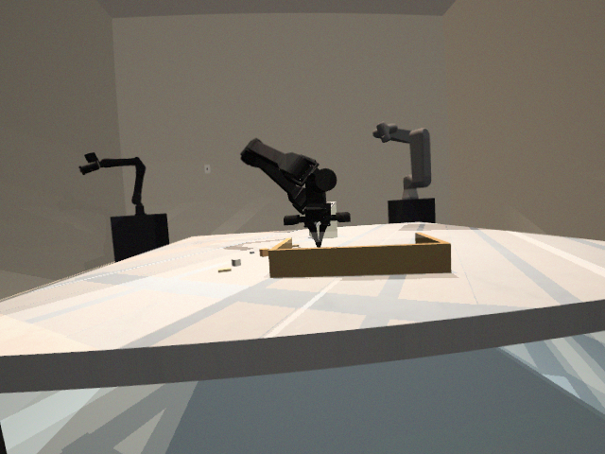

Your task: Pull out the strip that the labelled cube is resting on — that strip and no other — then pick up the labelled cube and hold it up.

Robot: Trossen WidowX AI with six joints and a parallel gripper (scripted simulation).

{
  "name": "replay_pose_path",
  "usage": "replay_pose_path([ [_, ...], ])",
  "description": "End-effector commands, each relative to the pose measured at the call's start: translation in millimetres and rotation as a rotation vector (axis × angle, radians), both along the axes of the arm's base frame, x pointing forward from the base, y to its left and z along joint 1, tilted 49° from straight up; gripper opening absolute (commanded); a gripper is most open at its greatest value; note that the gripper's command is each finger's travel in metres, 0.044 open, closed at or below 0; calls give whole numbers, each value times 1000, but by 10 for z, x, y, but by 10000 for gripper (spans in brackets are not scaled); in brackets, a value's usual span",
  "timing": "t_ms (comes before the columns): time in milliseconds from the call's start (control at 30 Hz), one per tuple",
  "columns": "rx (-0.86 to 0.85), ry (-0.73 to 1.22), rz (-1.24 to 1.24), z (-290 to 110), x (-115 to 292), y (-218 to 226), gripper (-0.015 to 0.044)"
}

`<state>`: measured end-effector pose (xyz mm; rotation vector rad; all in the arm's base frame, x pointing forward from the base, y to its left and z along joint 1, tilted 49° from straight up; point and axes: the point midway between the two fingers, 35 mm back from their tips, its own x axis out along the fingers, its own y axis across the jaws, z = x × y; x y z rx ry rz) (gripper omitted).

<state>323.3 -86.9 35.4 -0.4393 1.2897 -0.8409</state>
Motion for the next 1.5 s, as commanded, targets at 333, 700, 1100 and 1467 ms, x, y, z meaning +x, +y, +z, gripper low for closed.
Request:
replay_pose_path([
  [333, 2, 20, -15, -98, -283, -1, 0],
  [700, 2, 21, -15, -137, -438, 27, 0],
  [1100, 2, 22, -15, -178, -601, 57, 0],
  [1467, 2, 22, -15, -216, -757, 85, 0],
])
